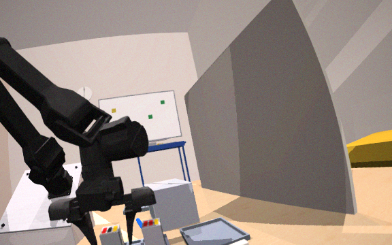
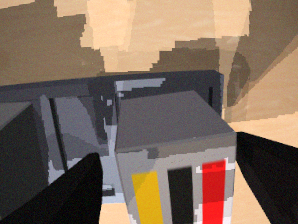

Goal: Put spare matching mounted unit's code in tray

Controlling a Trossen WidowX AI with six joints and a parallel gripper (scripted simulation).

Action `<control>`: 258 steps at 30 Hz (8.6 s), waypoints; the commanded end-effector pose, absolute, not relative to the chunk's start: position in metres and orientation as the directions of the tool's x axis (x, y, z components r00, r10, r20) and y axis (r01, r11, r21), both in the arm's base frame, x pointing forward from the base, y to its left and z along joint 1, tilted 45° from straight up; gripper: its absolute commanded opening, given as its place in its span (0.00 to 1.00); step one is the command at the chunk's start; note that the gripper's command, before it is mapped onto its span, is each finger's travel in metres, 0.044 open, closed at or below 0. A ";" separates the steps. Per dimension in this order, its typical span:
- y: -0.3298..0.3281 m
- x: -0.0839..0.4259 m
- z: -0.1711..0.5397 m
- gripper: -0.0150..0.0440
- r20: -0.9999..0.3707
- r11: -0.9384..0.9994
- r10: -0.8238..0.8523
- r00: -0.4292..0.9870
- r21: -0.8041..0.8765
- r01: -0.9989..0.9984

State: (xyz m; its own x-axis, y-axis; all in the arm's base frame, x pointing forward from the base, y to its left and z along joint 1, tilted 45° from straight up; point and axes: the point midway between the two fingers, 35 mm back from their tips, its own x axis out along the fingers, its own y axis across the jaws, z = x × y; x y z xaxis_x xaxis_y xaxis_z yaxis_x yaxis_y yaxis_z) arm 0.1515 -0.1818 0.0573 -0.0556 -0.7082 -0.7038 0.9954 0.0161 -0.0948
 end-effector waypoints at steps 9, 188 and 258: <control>-0.182 0.152 0.057 0.48 -0.704 0.016 -0.708 -0.055 -0.094 0.995; -0.140 0.346 0.112 0.25 -0.717 0.022 -0.695 -0.044 -0.083 0.996; -0.189 0.335 0.067 0.25 -0.709 0.021 -0.704 -0.045 -0.084 0.996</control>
